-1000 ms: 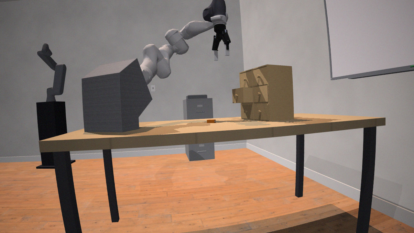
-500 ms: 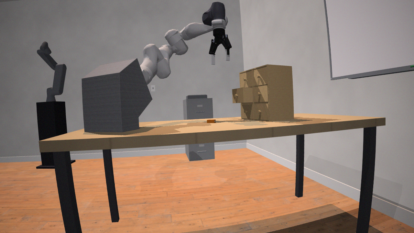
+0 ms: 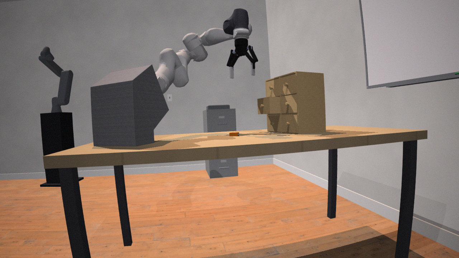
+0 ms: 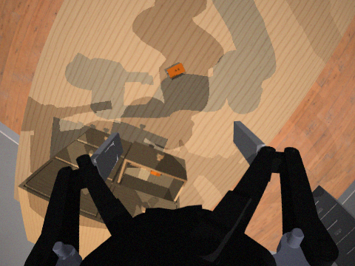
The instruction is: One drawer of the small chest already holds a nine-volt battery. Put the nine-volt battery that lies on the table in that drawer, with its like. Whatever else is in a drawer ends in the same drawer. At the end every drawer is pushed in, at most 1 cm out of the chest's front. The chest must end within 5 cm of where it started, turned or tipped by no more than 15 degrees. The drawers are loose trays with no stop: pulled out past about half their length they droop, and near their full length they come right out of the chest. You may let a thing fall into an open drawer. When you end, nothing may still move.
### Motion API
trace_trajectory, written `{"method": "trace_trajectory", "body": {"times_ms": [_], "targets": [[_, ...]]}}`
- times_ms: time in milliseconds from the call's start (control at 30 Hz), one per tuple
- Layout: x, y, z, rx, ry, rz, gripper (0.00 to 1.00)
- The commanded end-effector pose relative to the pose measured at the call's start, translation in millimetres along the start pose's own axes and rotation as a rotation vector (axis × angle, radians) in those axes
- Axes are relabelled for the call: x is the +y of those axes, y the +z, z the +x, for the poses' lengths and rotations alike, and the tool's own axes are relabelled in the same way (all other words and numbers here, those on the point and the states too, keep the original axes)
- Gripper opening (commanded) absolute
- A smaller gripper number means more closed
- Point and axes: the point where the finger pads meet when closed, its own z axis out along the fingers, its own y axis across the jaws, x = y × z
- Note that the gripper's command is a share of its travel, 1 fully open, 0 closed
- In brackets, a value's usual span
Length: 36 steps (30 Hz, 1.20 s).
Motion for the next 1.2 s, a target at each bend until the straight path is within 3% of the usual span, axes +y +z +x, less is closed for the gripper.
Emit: {"method": "trace_trajectory", "body": {"times_ms": [0,1100,1167], "targets": [[-6,7.6,2,-0.013,-0.242,0.025,1.0],[0,124.3,41,0.006,-1.027,0.012,1.0],[0,124.3,41,0.006,-1.027,0.012,1.0]]}}
